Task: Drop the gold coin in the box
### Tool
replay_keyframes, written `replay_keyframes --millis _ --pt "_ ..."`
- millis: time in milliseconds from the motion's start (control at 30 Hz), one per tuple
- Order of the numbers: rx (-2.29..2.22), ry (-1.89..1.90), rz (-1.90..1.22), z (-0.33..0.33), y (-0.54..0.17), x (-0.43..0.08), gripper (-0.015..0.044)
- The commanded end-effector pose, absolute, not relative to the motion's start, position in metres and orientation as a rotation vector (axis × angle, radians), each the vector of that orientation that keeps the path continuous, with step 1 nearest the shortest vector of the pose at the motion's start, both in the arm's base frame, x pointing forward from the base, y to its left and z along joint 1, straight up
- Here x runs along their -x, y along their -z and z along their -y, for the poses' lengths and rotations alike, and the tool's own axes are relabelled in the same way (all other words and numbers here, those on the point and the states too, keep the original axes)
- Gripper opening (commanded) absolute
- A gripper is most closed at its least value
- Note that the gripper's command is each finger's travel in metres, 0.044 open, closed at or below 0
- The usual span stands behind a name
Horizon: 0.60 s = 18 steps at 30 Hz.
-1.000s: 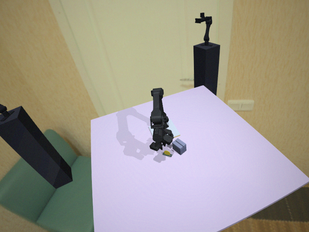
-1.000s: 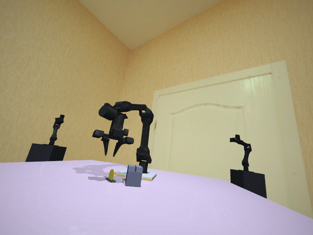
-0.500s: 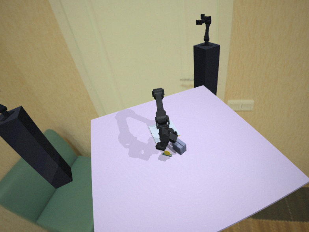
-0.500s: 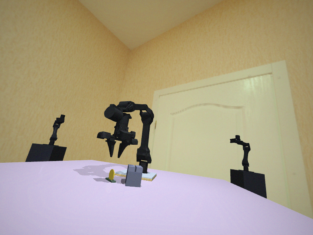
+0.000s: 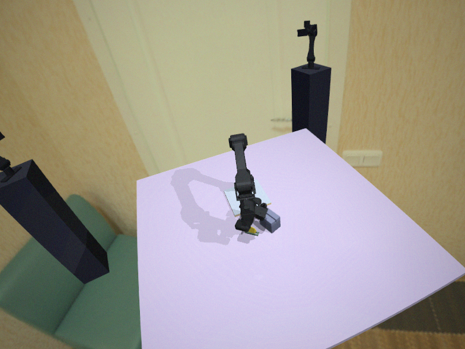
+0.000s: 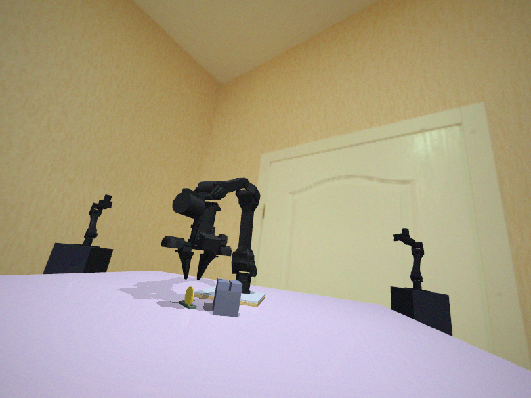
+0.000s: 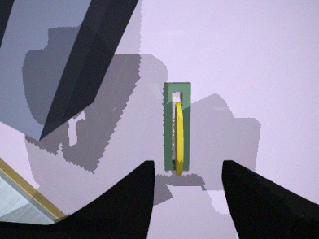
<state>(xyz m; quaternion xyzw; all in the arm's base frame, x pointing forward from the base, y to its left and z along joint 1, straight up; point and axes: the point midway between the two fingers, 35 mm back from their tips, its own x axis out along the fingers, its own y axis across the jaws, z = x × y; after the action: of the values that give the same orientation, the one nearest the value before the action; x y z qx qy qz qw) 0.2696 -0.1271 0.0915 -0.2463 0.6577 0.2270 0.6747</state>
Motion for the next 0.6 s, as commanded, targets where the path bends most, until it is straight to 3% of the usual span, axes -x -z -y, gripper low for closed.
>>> replay_keyframes --millis 0,567 --pt "0.556 -0.515 -1.487 0.127 -0.084 -0.268 0.0161" --pt "0.556 -0.515 -1.487 0.128 -0.056 -0.269 0.0161"
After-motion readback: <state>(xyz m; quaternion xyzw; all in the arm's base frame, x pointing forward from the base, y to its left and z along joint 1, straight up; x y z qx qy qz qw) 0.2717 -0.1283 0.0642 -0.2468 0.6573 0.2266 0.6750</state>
